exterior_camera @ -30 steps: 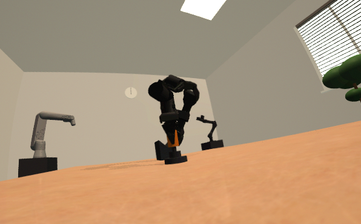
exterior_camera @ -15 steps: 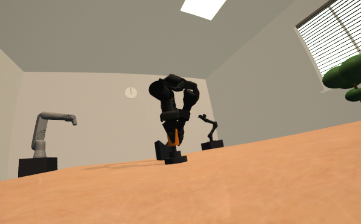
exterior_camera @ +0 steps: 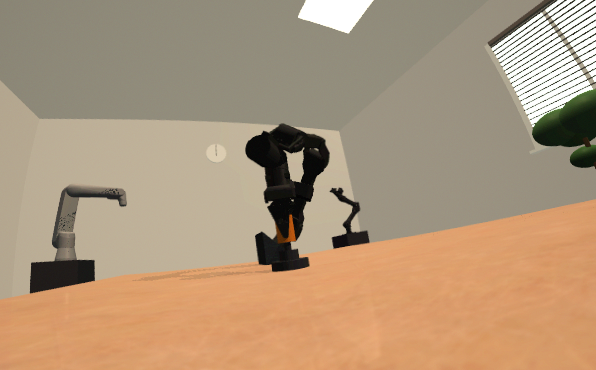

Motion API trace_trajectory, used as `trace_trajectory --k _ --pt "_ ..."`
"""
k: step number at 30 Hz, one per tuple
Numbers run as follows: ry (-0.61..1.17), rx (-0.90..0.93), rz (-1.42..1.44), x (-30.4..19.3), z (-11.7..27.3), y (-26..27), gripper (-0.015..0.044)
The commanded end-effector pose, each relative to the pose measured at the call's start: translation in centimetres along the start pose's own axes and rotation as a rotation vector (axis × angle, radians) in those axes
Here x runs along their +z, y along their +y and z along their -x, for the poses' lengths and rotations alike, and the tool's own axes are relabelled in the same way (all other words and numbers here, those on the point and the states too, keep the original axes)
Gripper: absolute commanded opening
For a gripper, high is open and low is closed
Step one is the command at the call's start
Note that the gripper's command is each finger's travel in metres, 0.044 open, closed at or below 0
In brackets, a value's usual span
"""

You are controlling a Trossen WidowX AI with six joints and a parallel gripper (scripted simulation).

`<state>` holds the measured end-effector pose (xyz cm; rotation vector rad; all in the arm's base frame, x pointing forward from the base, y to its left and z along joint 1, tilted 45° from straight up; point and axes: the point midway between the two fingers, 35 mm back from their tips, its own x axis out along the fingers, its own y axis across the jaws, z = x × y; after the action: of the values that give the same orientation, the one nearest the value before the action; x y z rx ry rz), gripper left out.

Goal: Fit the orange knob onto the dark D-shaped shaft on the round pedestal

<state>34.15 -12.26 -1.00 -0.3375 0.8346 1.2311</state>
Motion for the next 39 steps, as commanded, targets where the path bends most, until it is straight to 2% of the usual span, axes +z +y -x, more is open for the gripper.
trace_trajectory --k 1,12,19,39 --pt "0.003 -0.002 0.001 0.01 0.13 0.12 0.0000" --pt "0.003 -0.002 0.011 0.06 0.40 0.01 0.0000" --pt "0.004 -0.002 0.211 0.07 0.55 -0.20 0.0000" --pt "0.004 -0.002 0.211 -0.10 0.38 0.06 0.0000"
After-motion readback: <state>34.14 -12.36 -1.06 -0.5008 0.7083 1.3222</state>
